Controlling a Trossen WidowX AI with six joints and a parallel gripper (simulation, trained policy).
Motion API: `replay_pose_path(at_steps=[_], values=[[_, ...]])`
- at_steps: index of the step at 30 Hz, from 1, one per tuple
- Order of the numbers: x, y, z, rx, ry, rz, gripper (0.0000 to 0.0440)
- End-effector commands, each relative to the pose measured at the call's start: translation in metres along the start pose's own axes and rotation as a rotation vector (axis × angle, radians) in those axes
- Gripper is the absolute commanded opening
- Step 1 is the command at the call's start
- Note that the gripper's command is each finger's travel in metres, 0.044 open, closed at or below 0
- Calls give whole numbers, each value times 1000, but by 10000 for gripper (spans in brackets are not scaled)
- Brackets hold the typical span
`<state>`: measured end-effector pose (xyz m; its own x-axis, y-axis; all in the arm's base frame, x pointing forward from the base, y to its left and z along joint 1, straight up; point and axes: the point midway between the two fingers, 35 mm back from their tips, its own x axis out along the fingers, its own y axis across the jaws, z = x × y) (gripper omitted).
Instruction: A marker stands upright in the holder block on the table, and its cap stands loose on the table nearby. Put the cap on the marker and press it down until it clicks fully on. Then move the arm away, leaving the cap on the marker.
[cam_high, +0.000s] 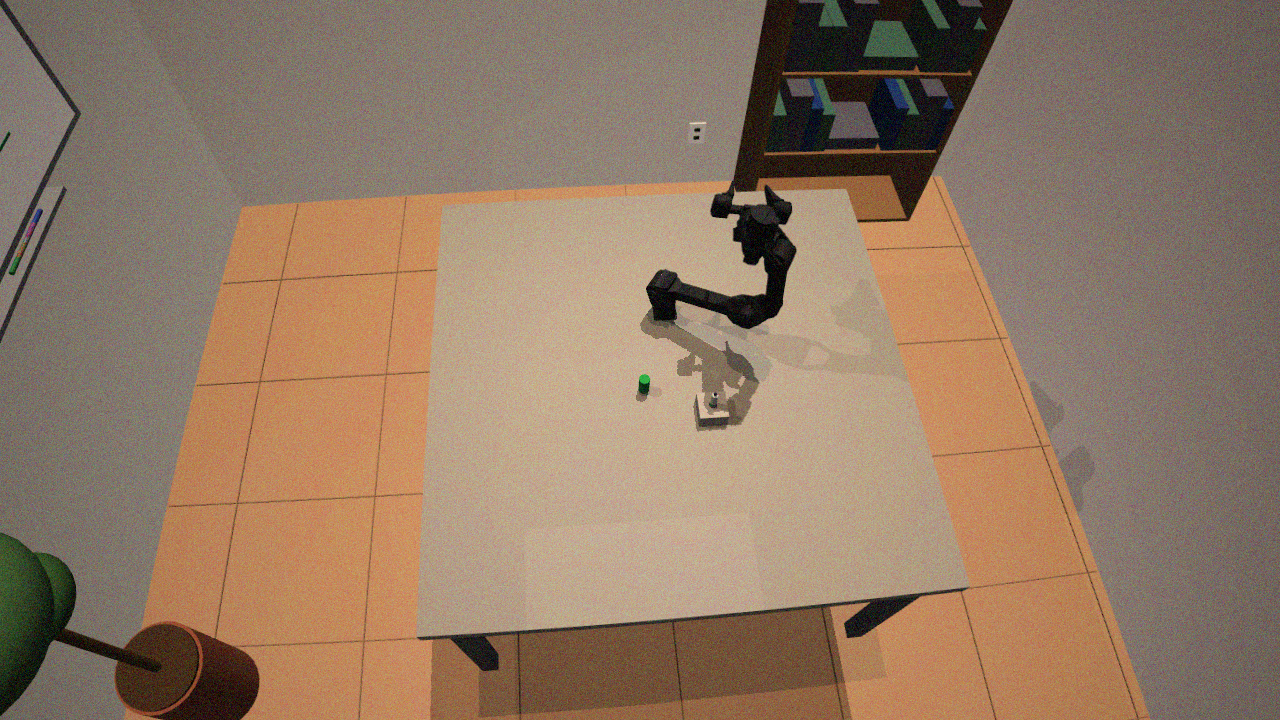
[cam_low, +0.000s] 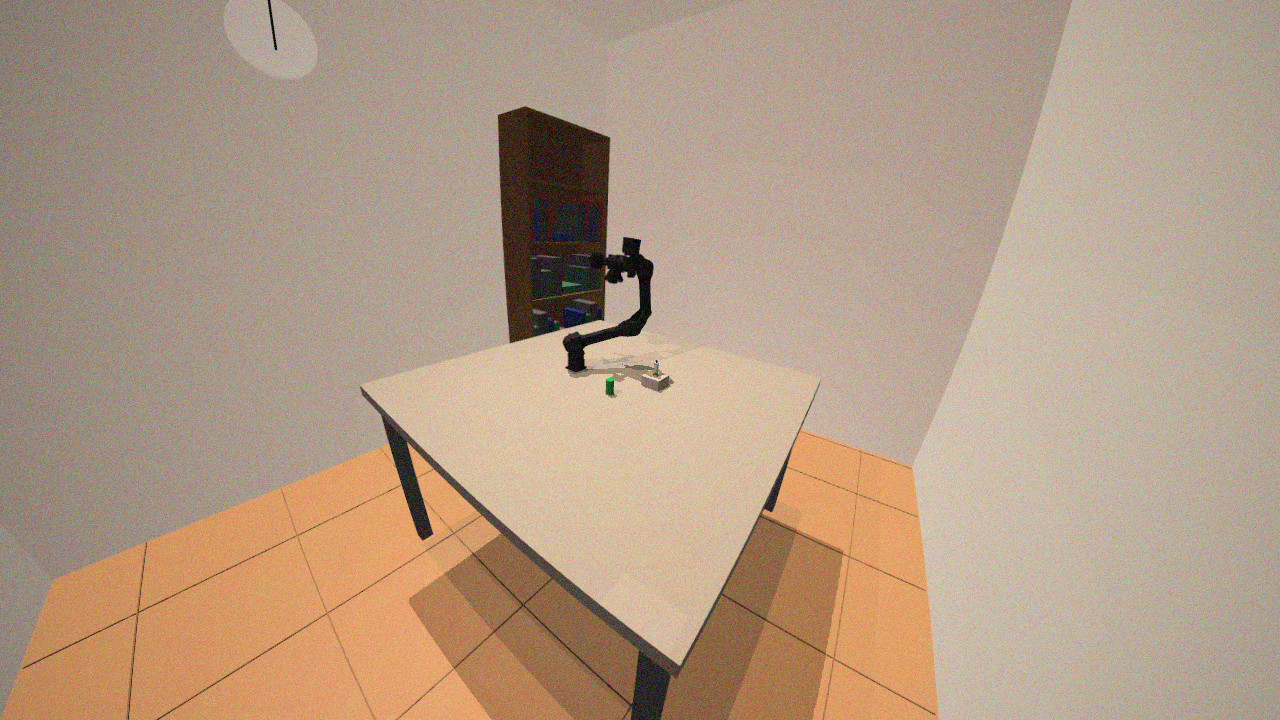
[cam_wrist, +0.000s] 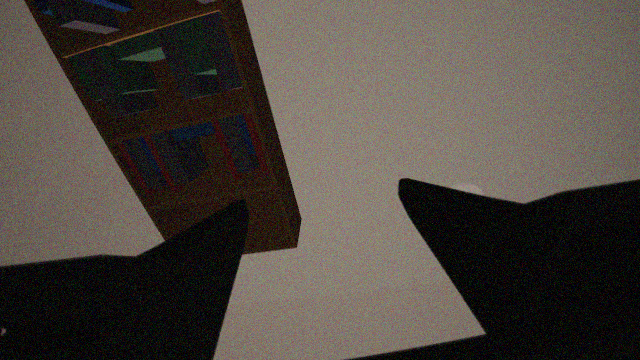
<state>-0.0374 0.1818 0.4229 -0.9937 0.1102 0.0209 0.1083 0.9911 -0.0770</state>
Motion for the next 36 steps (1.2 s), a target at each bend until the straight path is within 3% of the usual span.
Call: replay_pose_path(at_steps=[1, 8, 36], values=[[1, -3, 0, 2, -3, -12, 374], [10, -24, 1, 16, -33, -103, 211], [30, -100, 5, 67, -186, -390, 271]])
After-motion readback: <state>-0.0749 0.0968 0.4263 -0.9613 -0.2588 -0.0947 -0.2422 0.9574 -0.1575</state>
